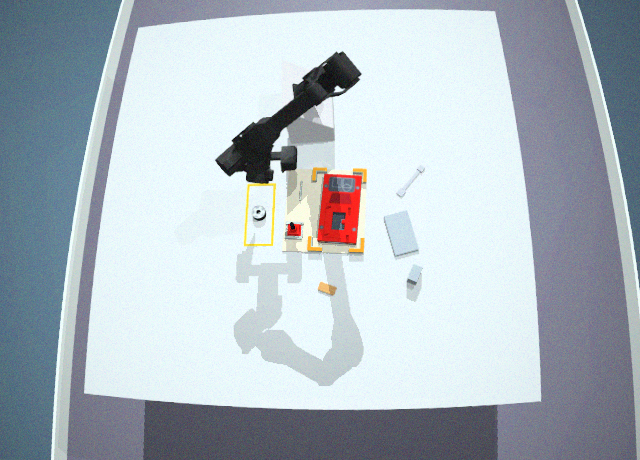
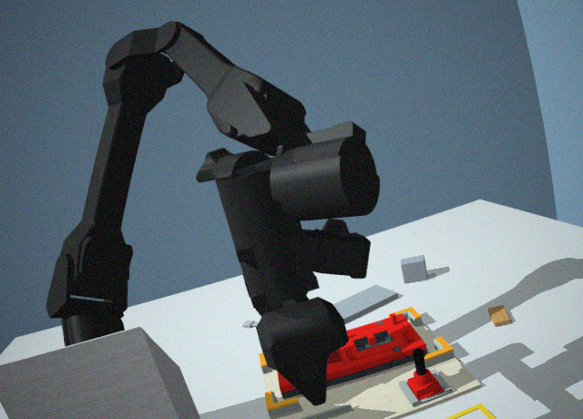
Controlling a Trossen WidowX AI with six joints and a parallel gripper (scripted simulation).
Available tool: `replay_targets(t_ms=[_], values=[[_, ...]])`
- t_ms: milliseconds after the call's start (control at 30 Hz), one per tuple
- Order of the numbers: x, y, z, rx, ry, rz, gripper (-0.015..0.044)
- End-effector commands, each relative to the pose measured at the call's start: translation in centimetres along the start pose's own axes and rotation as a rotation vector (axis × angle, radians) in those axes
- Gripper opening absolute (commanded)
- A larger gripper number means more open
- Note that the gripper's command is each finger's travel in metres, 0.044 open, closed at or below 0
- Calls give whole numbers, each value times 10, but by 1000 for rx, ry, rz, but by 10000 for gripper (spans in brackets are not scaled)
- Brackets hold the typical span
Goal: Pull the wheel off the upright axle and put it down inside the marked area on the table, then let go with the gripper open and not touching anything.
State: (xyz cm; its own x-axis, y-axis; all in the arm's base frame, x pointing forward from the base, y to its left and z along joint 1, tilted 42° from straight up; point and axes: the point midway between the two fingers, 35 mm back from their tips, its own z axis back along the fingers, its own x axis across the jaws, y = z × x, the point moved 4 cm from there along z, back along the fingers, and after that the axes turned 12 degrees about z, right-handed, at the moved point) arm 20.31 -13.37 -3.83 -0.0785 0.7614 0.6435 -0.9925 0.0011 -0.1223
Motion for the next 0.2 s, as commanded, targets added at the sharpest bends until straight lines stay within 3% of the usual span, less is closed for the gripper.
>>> replay_targets(t_ms=[0, 167], values=[[0, 1, 0, 5, 1, 4, 440], [0, 1, 0, 5, 1, 4, 440]])
